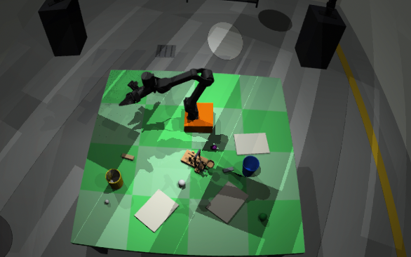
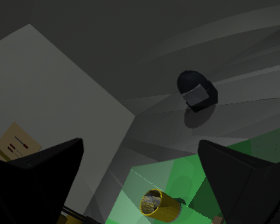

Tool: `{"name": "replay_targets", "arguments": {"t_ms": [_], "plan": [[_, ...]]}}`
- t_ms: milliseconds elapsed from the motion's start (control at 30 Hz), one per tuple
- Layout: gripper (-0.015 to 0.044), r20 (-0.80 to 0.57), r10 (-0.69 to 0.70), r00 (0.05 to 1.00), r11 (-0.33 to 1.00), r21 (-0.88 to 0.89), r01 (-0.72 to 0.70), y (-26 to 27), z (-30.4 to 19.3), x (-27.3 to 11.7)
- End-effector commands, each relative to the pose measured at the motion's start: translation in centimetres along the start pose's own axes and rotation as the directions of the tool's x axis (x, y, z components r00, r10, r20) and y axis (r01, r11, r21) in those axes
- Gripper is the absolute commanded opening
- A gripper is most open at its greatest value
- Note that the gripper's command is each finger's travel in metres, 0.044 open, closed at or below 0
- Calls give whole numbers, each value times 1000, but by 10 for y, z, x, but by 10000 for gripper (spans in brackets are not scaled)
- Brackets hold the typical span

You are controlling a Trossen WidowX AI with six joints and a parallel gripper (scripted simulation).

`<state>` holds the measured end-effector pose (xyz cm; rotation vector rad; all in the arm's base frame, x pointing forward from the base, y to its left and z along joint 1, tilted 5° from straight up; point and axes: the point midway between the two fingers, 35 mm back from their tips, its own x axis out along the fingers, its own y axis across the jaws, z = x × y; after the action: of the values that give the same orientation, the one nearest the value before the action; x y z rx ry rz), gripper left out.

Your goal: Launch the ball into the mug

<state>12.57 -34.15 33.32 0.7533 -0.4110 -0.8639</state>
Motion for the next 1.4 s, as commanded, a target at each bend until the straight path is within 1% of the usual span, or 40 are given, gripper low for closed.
{"name": "replay_targets", "arguments": {"t_ms": [0, 33, 333, 500, 667, 833, 1000, 1200, 1367], "plan": [[426, -4, -1, 1000, 1000, 4, 1, 0, -1, 1], [440, -15, -3, 1000, 1000, 18, 3, 1, -4, 2], [440, -216, -45, 975, 972, 218, 93, 10, -68, 23], [440, -347, -75, 935, 942, 282, 180, 16, -112, 27], [440, -471, -109, 875, 906, 315, 283, 23, -156, 25], [440, -583, -153, 798, 851, 332, 406, 31, -197, 18], [440, -681, -204, 704, 790, 310, 529, 39, -237, 4], [440, -776, -285, 563, 705, 229, 672, 47, -283, -23], [440, -823, -365, 435, 628, 127, 768, 52, -316, -53]]}}
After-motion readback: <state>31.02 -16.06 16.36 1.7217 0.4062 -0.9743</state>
